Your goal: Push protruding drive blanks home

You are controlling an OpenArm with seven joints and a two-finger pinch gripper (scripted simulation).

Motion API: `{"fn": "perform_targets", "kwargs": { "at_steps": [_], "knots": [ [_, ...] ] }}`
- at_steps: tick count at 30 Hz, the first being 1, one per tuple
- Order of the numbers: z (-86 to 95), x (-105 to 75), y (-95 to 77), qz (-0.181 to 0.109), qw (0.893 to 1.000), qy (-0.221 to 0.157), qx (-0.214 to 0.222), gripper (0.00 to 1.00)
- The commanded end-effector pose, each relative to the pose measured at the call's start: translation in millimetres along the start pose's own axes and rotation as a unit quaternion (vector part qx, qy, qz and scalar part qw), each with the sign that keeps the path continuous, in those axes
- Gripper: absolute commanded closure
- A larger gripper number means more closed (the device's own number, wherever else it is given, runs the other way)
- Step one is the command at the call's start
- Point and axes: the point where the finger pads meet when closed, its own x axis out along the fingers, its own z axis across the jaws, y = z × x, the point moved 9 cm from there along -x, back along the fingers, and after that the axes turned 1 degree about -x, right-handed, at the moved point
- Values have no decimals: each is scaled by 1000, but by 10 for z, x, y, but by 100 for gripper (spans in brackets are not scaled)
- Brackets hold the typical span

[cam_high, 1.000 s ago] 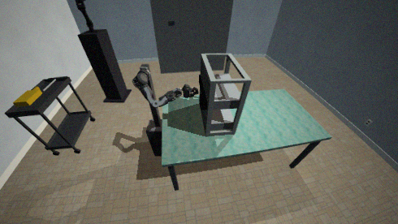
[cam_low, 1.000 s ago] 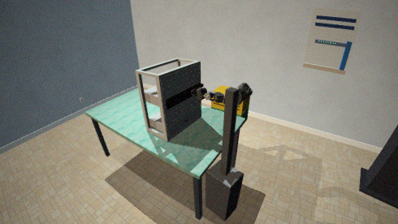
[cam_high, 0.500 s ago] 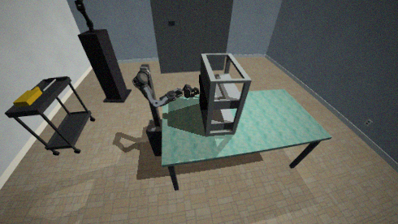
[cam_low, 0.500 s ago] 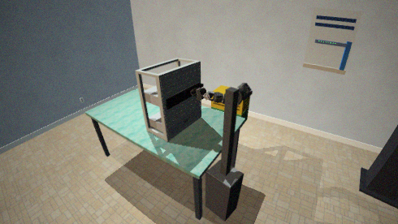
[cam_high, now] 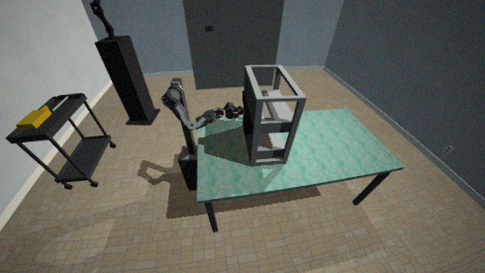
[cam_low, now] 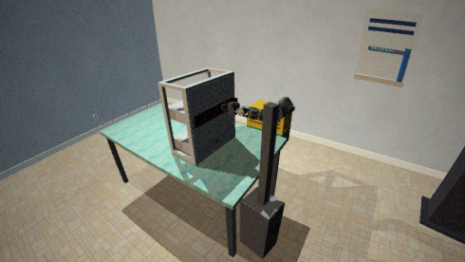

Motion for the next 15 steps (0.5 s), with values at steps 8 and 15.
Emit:
{"fn": "perform_targets", "kwargs": {
  "at_steps": [8, 15],
  "knots": [
    [4, 104, -6, 0, 1000, -4, 0, 100],
    [14, 102, -2, 1, 1000, -6, 0, 100]
  ]
}}
